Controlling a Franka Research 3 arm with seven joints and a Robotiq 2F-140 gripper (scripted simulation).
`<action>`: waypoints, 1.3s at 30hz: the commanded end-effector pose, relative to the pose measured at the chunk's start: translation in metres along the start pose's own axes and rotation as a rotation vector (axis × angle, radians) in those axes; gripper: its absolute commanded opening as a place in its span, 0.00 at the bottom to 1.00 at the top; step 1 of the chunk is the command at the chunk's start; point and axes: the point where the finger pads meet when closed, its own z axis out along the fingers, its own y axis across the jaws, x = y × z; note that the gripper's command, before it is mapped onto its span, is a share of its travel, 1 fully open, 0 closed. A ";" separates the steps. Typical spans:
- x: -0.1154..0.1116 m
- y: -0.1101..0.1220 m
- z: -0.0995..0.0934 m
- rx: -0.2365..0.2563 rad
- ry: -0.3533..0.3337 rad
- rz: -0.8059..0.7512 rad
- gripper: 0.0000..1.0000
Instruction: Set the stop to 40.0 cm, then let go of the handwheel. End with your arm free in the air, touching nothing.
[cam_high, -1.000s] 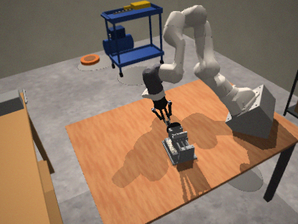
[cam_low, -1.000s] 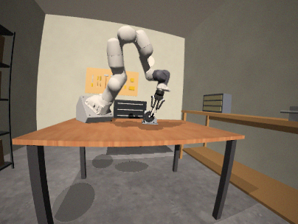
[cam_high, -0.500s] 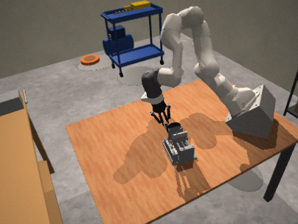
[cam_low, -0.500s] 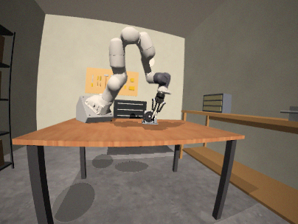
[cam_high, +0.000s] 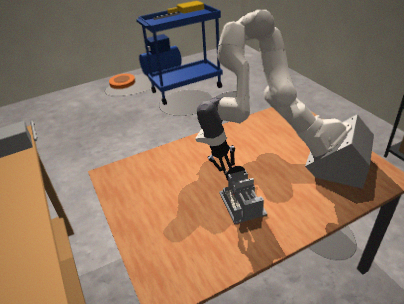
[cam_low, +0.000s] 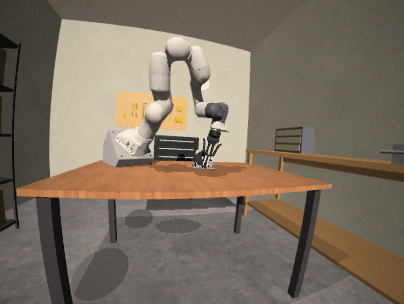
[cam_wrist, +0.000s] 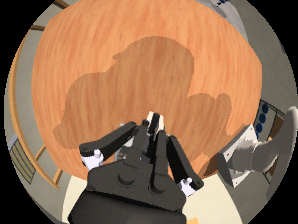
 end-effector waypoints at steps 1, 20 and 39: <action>0.000 0.013 0.009 -0.013 0.005 0.005 0.04; -0.001 0.046 0.007 -0.013 0.005 0.005 0.04; -0.001 0.062 -0.022 -0.013 0.005 0.005 0.04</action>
